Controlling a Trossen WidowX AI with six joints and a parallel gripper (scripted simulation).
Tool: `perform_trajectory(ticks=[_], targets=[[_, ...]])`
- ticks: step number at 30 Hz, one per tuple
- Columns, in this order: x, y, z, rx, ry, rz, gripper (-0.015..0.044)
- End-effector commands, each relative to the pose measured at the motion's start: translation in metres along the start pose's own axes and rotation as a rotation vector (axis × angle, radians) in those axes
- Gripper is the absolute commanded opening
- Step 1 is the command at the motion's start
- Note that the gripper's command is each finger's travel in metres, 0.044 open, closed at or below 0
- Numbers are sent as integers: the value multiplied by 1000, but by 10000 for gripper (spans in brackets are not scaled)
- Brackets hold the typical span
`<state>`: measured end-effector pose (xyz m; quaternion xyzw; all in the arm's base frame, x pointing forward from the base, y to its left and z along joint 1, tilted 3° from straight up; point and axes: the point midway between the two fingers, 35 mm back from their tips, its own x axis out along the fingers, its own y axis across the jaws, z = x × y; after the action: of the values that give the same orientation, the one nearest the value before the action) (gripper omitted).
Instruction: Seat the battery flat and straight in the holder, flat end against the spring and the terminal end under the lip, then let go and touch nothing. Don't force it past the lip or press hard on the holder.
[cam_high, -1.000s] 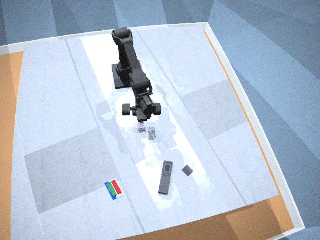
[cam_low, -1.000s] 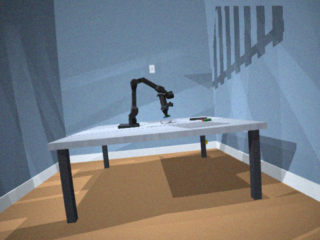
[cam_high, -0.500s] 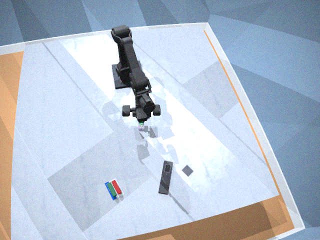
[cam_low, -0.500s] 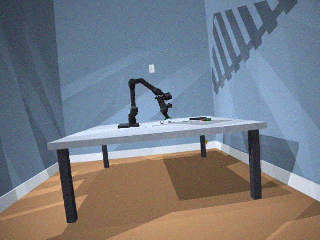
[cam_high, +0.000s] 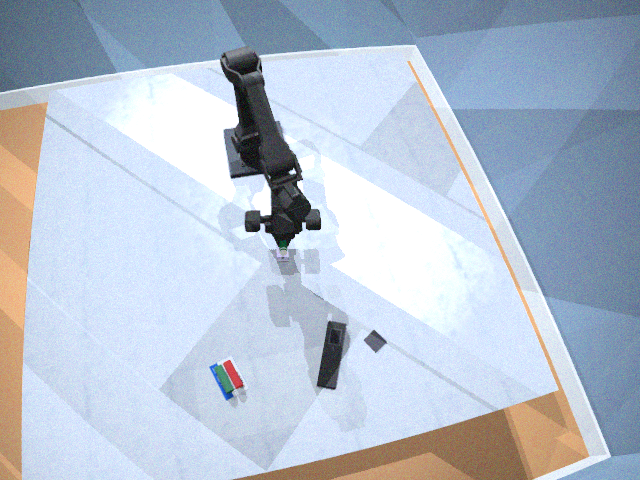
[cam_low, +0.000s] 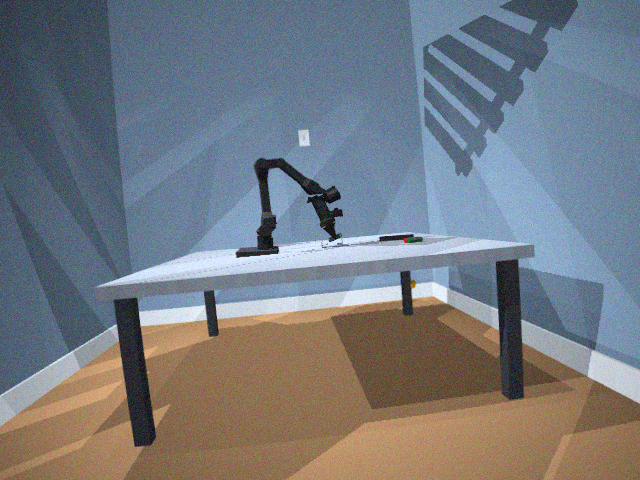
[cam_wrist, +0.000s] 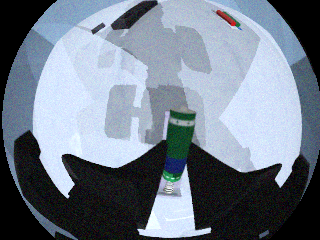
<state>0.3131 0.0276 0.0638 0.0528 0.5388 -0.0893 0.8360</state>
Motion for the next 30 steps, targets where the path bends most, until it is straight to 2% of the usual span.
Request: perform_trajectory(ticks=[1,30], targets=[[2,0,-2,3,-25,-3,60],[7,-1,-14,4,-169,-5,60]])
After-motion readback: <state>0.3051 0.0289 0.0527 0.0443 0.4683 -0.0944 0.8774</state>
